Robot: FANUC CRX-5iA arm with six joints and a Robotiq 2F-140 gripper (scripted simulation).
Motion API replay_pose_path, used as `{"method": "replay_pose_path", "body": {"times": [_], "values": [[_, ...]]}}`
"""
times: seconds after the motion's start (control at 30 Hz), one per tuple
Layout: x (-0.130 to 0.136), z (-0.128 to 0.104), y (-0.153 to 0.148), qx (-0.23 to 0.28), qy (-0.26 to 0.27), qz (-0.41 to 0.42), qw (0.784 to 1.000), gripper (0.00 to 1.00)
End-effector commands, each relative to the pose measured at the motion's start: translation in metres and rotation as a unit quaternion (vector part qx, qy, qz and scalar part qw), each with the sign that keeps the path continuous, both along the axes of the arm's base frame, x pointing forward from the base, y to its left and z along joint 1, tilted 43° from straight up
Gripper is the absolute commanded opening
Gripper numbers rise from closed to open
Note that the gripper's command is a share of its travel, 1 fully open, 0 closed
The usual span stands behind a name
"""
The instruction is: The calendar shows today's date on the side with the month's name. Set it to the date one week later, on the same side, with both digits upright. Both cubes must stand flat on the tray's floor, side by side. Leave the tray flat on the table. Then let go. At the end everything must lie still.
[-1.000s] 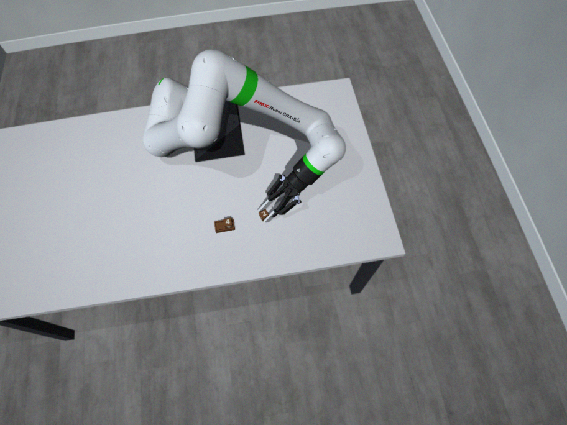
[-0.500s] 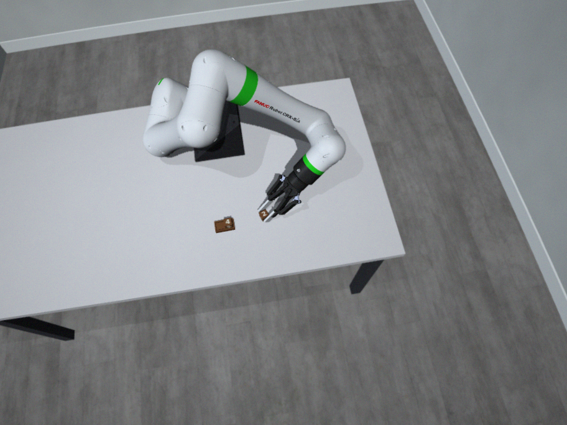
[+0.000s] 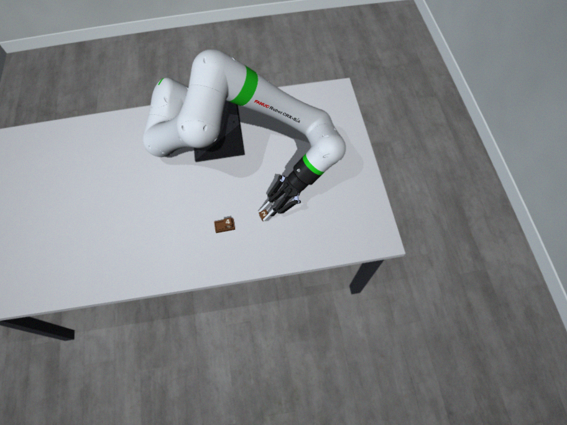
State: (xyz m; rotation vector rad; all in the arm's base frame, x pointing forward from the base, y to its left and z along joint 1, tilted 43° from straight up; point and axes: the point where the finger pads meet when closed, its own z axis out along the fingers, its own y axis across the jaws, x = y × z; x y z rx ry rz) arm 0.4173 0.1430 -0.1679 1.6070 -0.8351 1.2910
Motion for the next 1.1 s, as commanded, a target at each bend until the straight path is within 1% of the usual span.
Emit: {"method": "replay_pose_path", "body": {"times": [0.0,0.77,0.9,1.07], "values": [[0.000,0.000,0.000,0.000,0.000,0.000,1.000,0.16],[0.000,0.000,0.001,0.000,0.000,0.000,1.000,0.16],[-0.001,0.004,0.004,0.000,0.000,0.000,1.000,0.16],[-0.002,0.015,0.014,0.000,0.000,0.000,1.000,0.16]]}}
